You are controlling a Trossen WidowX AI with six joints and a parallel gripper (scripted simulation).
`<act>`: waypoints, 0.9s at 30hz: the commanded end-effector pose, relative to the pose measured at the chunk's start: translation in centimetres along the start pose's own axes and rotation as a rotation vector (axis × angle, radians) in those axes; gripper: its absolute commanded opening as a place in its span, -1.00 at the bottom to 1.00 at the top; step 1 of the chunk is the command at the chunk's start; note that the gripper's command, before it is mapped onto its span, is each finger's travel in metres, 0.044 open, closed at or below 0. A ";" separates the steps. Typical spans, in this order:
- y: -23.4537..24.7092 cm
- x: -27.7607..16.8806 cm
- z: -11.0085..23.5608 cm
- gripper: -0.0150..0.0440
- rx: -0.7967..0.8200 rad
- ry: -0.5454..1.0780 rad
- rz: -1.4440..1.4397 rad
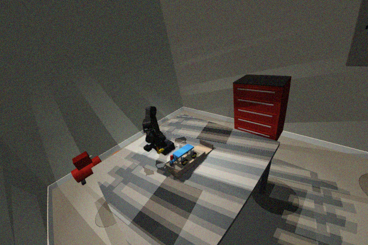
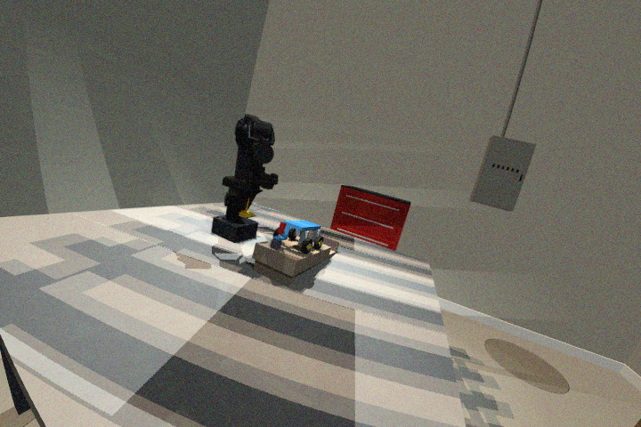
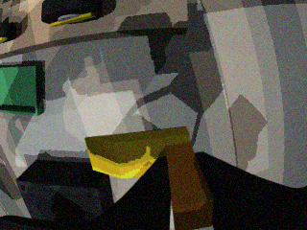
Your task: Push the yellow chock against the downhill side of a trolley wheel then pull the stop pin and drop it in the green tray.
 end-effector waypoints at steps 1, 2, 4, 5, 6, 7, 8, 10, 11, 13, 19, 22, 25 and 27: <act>0.1 0.0 0.0 -0.49 0.005 -0.004 0.088; 0.1 0.0 0.0 -0.49 0.005 -0.004 0.099; 0.1 0.0 0.0 -0.49 0.005 -0.004 0.150; 0.1 0.0 0.0 -0.49 0.005 -0.004 0.185; 0.1 0.0 0.0 -0.49 0.005 -0.004 0.219; 0.0 0.0 0.0 -0.49 0.005 -0.004 0.253; 0.0 0.0 0.0 -0.49 0.005 -0.004 0.287; 0.0 0.0 0.0 -0.49 0.006 -0.004 0.355; 0.0 0.0 0.0 -0.49 0.006 -0.004 0.390; 0.0 0.0 0.0 -0.49 0.006 -0.004 0.459; 0.0 0.0 0.0 -0.49 0.007 -0.004 0.665; 0.0 0.0 0.0 -0.49 0.008 -0.004 0.769; 0.0 0.1 0.0 -0.49 0.008 -0.004 0.872; 0.0 0.1 0.0 -0.49 0.009 -0.005 0.941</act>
Point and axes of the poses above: the point midway between the two fingers, 35 mm back from their tips, its own z axis back along the fingers, its own y axis across the jaws, x = y × z, the point moved 2 cm from there along z, back along the fingers, and after that the axes turned 11 degrees about -z, right-handed, at the moved point
